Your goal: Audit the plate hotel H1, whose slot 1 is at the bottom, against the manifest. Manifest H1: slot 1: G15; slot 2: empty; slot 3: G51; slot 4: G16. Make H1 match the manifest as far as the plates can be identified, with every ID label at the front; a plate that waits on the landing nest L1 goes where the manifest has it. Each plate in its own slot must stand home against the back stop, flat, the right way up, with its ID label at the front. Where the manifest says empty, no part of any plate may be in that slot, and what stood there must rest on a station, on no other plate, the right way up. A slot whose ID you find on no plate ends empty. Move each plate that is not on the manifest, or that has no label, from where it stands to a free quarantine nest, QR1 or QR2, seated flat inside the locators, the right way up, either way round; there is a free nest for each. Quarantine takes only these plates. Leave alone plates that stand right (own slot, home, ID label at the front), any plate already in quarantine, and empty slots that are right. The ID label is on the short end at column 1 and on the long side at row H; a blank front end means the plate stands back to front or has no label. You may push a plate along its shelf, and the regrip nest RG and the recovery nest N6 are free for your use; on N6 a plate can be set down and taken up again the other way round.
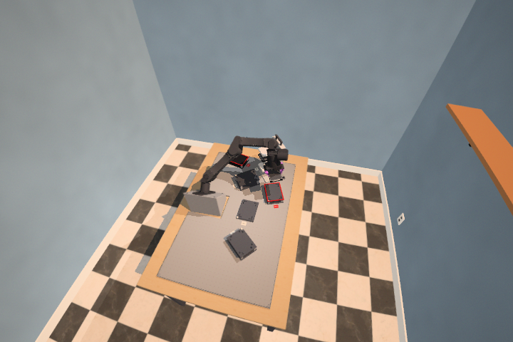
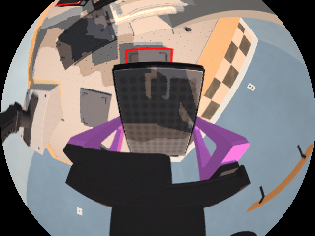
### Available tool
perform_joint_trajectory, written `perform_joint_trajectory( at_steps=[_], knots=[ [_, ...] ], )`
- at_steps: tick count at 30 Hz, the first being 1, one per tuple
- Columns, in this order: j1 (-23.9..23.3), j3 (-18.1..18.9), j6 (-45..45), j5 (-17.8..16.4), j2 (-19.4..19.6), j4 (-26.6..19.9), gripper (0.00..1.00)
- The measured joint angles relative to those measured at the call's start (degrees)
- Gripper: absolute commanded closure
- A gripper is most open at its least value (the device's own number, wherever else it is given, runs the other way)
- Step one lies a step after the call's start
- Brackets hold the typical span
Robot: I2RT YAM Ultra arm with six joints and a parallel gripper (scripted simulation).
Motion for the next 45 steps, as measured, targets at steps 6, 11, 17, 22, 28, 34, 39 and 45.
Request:
perform_joint_trajectory(
  at_steps=[6,11,17,22,28,34,39,45],
  knots=[
    [0.0,0.0,0.0,0.0,0.0,0.0,0.14],
    [0.0,0.0,0.0,0.0,0.0,0.0,0.14],
    [0.2,0.0,0.0,-0.02,0.85,0.0,0.14],
    [1.18,0.0,0.0,-0.02,2.51,0.02,0.14],
    [2.73,0.85,0.11,0.0,4.09,0.0,0.14],
    [4.26,1.49,0.22,0.0,5.55,0.0,0.14],
    [5.05,1.53,0.28,0.04,6.73,0.02,0.14],
    [6.25,4.61,0.39,0.26,9.57,0.57,0.14]
  ],
)
